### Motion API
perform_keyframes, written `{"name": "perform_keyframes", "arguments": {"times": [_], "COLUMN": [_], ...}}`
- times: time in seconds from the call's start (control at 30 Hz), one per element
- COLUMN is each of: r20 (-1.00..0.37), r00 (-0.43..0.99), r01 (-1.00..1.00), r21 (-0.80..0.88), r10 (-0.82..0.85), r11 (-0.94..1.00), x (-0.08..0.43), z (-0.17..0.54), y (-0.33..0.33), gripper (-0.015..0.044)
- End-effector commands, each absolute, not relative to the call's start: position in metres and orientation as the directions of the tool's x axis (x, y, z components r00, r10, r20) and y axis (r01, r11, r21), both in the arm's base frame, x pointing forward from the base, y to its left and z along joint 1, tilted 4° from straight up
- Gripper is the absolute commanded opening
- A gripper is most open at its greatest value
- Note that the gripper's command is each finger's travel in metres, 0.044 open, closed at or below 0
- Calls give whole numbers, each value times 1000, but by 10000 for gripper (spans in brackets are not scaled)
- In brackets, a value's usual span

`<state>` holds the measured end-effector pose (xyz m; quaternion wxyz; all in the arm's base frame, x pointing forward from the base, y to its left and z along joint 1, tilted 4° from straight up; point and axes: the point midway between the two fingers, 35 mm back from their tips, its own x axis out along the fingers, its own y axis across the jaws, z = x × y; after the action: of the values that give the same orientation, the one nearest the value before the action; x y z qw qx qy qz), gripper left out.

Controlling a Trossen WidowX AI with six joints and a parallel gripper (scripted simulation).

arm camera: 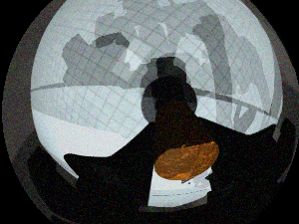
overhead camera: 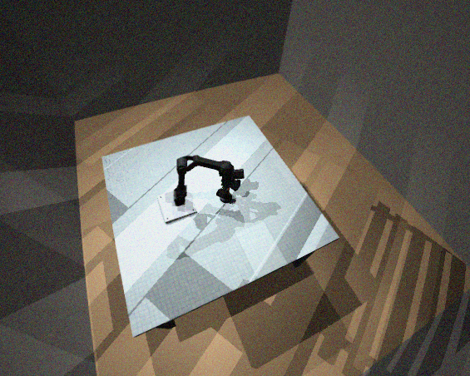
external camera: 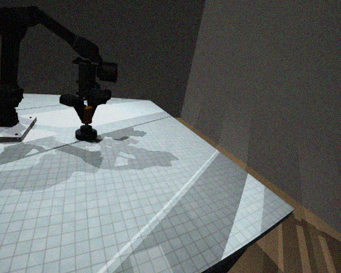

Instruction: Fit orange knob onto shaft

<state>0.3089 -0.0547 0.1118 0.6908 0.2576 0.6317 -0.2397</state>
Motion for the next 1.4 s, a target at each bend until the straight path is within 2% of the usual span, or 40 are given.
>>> {"name": "perform_keyframes", "arguments": {"times": [0.0, 0.93, 1.17, 1.37], "r20": [-995, -995, -995, -995], "r00": [97, 97, 97, 98], "r01": [724, 724, 845, 850], "r21": [66, 66, 79, 80], "r10": [-7, -7, -7, -7], "r11": [686, 686, 529, 520], "x": [308, 307, 309, 311], "z": [116, 114, 116, 113], "y": [-54, -54, -55, -55], "gripper": [0, 0, 0, 0]}}
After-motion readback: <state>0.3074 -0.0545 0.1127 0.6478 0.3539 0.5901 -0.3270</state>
